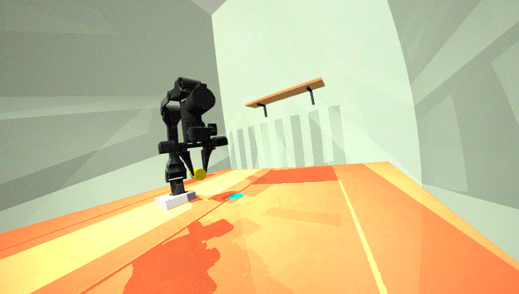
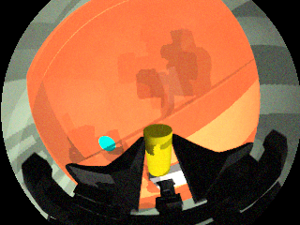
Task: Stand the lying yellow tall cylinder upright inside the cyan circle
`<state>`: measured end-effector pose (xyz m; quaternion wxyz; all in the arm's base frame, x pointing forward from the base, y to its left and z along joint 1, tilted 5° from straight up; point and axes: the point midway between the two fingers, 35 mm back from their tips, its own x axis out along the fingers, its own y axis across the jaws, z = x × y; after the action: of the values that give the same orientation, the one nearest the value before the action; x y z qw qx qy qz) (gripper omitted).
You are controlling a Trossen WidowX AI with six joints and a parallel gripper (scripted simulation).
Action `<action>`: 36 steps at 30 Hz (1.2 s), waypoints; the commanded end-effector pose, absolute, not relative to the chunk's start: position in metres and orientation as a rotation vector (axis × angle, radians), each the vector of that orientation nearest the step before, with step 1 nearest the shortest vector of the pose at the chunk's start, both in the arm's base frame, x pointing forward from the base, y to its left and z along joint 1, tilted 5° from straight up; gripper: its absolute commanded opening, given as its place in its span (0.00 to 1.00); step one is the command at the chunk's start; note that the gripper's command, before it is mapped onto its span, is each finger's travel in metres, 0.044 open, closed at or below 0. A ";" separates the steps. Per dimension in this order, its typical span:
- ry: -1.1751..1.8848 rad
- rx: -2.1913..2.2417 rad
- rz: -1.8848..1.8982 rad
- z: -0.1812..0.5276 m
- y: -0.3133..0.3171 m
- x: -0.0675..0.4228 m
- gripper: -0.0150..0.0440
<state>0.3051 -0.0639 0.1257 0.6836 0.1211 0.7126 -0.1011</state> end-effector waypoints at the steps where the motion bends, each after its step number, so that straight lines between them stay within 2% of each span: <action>1: 1.599 0.211 -0.154 0.128 -0.052 0.305 0.43; 36: 1.534 -0.431 0.527 0.139 0.052 0.288 0.43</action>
<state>0.2911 0.0451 0.1373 0.6723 -0.1733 0.6881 0.2110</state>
